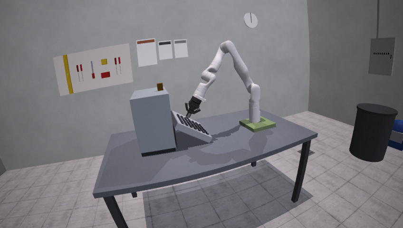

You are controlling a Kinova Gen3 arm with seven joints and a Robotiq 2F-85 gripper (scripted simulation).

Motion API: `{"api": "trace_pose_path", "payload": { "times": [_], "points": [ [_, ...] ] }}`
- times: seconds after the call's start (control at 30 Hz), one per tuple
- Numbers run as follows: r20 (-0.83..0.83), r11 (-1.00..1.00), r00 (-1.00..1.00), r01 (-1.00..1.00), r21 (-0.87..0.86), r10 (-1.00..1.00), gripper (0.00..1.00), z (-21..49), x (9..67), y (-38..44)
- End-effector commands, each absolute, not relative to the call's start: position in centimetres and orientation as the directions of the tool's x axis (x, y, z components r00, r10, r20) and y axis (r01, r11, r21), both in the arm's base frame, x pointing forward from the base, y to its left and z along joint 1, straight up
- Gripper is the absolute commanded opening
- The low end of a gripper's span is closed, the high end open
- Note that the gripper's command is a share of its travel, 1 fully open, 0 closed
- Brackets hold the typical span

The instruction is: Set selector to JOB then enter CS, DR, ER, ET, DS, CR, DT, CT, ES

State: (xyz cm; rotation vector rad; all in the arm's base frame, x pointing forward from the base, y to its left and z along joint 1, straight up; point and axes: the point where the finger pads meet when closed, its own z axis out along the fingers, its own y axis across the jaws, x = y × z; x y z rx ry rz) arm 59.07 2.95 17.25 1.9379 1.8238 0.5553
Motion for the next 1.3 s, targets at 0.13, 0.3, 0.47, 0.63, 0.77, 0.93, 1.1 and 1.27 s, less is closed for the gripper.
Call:
{"api": "trace_pose_path", "payload": {
  "times": [0.13, 0.3, 0.47, 0.63, 0.77, 0.93, 1.1, 1.27],
  "points": [
    [0.003, -0.052, 0.06, 0.829, 0.557, 0.998, 0.1, 16.8, 58.3, 4.0],
    [0.003, -0.052, 0.06, 0.829, 0.557, 0.998, 0.1, 15.7, 56.9, 6.0],
    [0.003, -0.052, 0.06, 0.829, 0.557, 0.998, 0.1, 15.5, 56.5, 6.4],
    [0.003, -0.052, 0.06, 0.829, 0.557, 0.998, 0.1, 15.4, 56.6, 6.4],
    [0.003, -0.052, 0.06, 0.829, 0.557, 0.998, 0.1, 15.1, 56.8, 6.4],
    [0.003, -0.052, 0.06, 0.829, 0.557, 0.998, 0.1, 14.5, 57.2, 6.4],
    [0.003, -0.052, 0.06, 0.829, 0.557, 0.998, 0.1, 14.0, 57.6, 6.4],
    [0.003, -0.052, 0.06, 0.829, 0.557, 0.998, 0.1, 13.7, 57.7, 6.4]
  ]
}}
